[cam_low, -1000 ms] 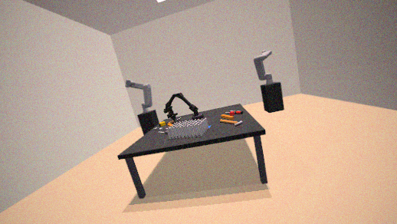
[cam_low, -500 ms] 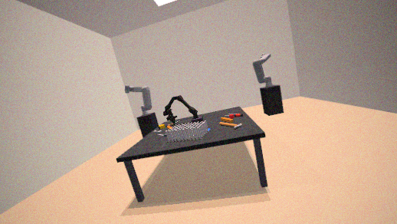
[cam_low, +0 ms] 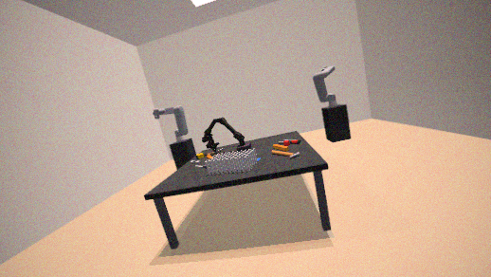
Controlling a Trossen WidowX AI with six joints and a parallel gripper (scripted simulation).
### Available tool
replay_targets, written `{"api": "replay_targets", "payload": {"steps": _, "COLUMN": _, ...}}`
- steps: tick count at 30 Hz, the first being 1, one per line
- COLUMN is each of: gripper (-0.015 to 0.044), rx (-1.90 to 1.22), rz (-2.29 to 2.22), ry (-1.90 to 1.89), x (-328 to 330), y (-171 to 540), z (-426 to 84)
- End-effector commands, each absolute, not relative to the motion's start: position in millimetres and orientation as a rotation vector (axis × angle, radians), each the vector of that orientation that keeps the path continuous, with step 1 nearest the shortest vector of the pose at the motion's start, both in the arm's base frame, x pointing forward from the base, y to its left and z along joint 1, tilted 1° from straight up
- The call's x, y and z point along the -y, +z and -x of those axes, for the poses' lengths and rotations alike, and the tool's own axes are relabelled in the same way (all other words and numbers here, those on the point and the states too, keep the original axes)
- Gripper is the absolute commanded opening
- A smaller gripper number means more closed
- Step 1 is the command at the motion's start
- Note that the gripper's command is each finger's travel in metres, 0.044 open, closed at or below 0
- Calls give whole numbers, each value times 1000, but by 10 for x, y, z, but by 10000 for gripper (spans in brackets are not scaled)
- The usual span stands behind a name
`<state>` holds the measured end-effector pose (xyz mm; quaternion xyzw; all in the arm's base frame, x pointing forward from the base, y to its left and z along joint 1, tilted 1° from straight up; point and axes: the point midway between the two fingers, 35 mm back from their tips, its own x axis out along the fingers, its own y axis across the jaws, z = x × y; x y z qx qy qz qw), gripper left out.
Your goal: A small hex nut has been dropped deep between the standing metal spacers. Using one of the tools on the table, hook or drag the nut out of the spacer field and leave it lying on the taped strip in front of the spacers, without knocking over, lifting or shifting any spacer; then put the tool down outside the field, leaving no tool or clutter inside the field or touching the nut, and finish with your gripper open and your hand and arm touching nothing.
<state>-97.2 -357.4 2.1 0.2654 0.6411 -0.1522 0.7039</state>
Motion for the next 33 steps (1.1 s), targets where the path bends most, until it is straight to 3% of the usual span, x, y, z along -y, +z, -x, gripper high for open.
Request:
{"api": "replay_targets", "payload": {"steps": 1, "gripper": 0, "rx": -1426, "rz": -592, "ry": -337, "x": 3569, "y": -34, "z": 966}}
{"api": "replay_targets", "payload": {"steps": 4, "gripper": 0, "rx": -1426, "rz": -590, "ry": -339, "x": 3569, "y": -34, "z": 966}}
{"api": "replay_targets", "payload": {"steps": 21, "gripper": 440, "rx": -1426, "rz": -589, "ry": -340, "x": 3574, "y": 21, "z": 972}}
{"api": "replay_targets", "payload": {"steps": 27, "gripper": 440, "rx": -1426, "rz": -588, "ry": -341, "x": 3556, "y": 690, "z": 982}}
{"api": "replay_targets", "payload": {"steps": 33, "gripper": 440, "rx": -1426, "rz": -588, "ry": -341, "x": 3552, "y": 719, "z": 981}}
